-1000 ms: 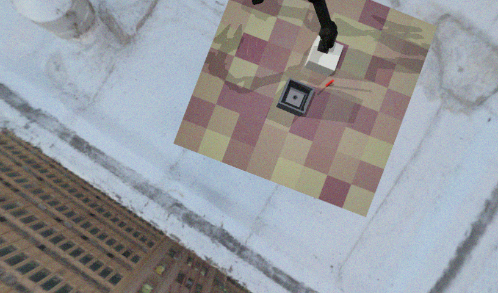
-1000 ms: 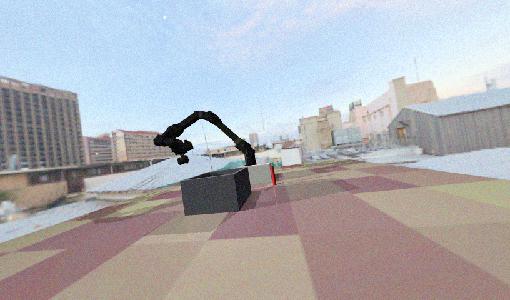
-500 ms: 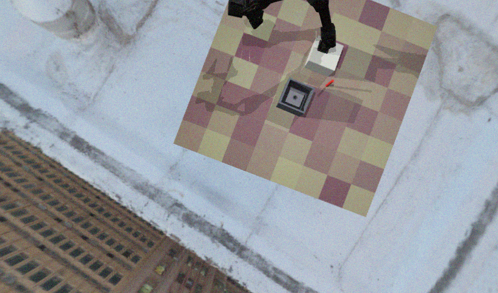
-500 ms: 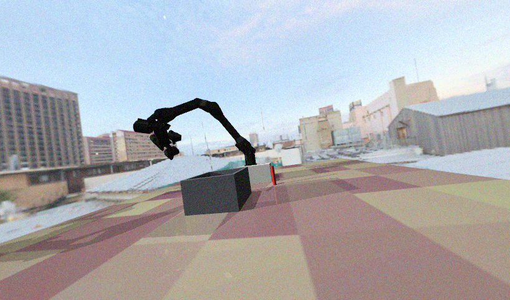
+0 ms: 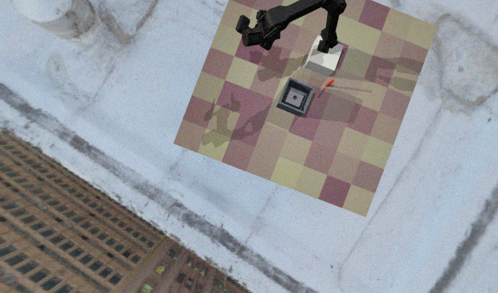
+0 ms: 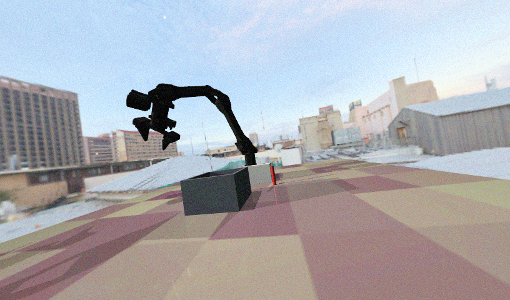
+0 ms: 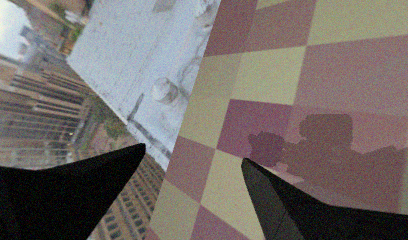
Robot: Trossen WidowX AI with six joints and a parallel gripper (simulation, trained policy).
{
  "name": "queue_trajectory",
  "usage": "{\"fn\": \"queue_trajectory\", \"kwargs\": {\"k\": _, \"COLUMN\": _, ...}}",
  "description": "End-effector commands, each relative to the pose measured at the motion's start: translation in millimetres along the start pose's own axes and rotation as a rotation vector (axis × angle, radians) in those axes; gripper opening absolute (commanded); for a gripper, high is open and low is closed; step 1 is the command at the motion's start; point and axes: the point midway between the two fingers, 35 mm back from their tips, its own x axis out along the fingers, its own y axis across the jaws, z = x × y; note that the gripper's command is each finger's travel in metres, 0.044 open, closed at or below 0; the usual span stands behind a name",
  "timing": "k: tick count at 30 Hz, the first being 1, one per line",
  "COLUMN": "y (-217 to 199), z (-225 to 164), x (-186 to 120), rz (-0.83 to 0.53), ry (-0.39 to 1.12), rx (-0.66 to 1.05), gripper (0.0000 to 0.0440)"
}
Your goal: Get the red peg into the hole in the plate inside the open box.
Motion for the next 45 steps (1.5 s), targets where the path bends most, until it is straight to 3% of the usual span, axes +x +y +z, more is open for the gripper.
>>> {"fn": "queue_trajectory", "kwargs": {"k": 1, "y": -15.6, "z": -19.6, "x": -29.8, "rz": 0.009, "ry": 0.074, "rx": -0.104, "gripper": 0.044}}
{"fn": "queue_trajectory", "kwargs": {"k": 12, "y": -69.6, "z": -62.9, "x": -126.9, "rz": 0.08, "ry": 0.297, "rx": -0.409, "gripper": 0.044}}
{"fn": "queue_trajectory", "kwargs": {"k": 24, "y": -158.3, "z": -74.5, "x": -207.7, "rz": 0.135, "ry": 0.49, "rx": -0.776, "gripper": 0.044}}
{"fn": "queue_trajectory", "kwargs": {"k": 34, "y": -248.7, "z": -57.2, "x": -244.0, "rz": 0.146, "ry": 0.603, "rx": -1.104, "gripper": 0.044}}
{"fn": "queue_trajectory", "kwargs": {"k": 45, "y": -340.5, "z": -19.1, "x": -249.3, "rz": 0.127, "ry": 0.656, "rx": -1.448, "gripper": 0.044}}
